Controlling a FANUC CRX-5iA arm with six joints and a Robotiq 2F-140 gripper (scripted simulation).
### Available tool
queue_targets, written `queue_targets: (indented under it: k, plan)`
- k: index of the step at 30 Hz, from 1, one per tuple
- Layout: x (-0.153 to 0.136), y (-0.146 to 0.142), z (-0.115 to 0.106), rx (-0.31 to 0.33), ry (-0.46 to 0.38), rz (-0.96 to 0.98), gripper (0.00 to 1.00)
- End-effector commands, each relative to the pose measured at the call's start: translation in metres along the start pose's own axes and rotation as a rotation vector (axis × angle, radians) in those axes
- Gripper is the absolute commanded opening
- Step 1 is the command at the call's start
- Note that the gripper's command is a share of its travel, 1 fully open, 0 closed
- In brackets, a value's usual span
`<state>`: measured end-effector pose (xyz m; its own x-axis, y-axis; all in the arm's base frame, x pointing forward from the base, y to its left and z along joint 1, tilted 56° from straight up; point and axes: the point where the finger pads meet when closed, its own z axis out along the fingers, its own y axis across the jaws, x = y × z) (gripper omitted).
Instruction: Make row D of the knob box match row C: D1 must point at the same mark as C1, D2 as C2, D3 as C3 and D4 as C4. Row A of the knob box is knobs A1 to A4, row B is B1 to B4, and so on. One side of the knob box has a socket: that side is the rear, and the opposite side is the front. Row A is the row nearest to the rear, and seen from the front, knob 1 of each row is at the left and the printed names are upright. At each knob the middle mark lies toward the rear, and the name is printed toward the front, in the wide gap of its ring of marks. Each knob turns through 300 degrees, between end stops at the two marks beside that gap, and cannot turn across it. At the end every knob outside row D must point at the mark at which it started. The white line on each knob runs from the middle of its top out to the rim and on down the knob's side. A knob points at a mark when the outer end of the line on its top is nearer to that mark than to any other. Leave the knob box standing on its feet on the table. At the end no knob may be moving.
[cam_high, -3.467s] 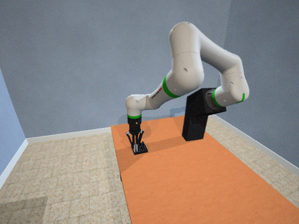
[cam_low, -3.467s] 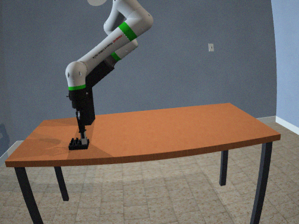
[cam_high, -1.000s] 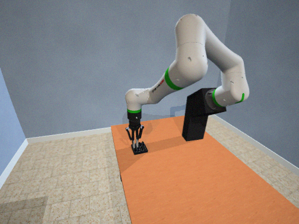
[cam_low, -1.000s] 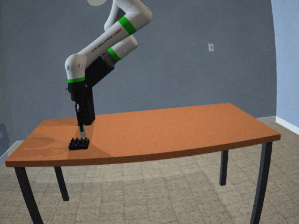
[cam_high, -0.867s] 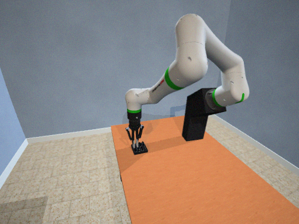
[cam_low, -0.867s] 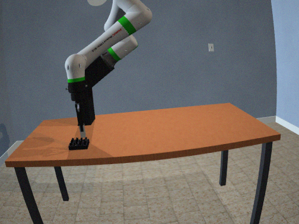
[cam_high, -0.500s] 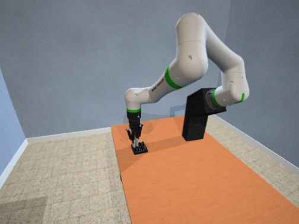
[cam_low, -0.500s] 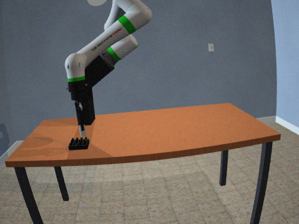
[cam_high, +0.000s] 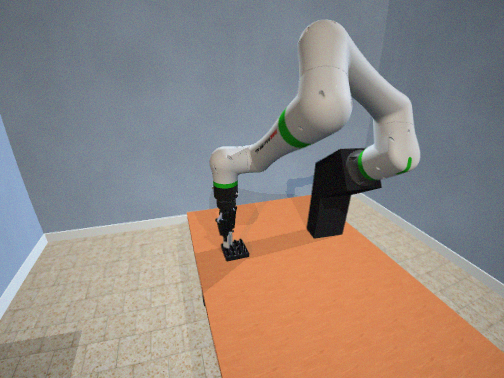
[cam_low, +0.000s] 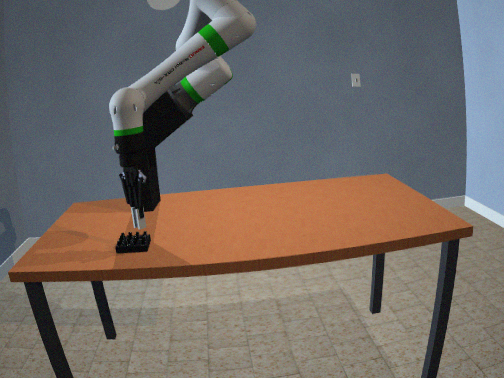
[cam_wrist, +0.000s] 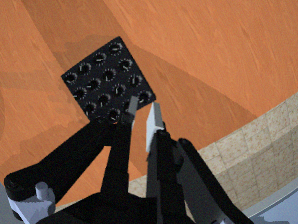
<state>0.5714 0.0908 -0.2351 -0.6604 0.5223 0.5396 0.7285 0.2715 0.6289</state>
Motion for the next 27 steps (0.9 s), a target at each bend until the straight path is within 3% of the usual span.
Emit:
queue_targets:
  k: [1,16,27]
  plan:
    - [-0.0002,-0.0001,-0.0025,-0.01,-0.007,-0.156,0.12]
    - [-0.0001,-0.0002,-0.0088,-0.008,-0.009,-0.566,0.12]
    - [-0.0001,-0.0002,-0.0091,-0.008,-0.01,-0.585,0.12]
